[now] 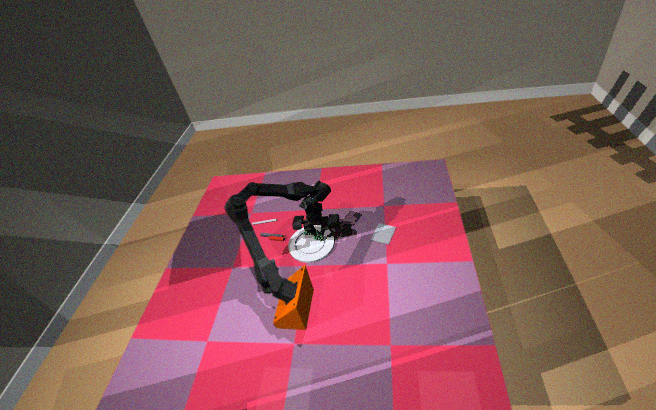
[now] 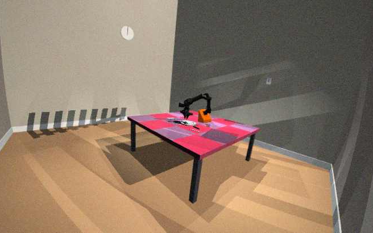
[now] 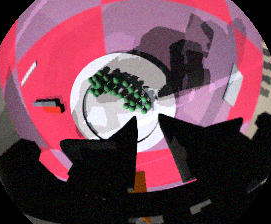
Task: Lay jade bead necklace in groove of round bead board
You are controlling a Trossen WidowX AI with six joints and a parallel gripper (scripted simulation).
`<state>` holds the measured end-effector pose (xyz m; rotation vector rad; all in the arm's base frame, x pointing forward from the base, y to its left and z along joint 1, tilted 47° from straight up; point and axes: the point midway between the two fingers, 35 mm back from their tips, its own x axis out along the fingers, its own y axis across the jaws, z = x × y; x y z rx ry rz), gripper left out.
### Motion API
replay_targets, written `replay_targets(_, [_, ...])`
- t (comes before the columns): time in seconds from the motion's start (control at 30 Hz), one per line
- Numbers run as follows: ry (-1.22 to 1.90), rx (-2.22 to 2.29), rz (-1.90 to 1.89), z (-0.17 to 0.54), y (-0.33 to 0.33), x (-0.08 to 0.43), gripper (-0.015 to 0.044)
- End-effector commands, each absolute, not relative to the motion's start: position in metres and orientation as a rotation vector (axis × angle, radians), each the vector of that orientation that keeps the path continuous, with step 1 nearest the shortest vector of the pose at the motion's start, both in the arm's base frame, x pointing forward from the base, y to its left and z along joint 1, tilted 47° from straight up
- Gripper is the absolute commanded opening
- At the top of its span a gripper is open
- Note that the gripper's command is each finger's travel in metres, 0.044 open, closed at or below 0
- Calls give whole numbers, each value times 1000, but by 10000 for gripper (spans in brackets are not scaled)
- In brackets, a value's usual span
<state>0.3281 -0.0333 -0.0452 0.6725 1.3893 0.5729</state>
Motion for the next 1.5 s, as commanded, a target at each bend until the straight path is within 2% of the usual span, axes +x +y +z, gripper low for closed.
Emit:
replay_targets(0.0, [1389, 673, 573, -45, -33, 328, 120])
replay_targets(0.73, [1397, 683, 575, -66, -10, 329, 120])
replay_targets(1.33, [1394, 674, 573, -63, -14, 330, 0])
replay_targets(1.47, [1394, 674, 573, -63, -14, 330, 0])
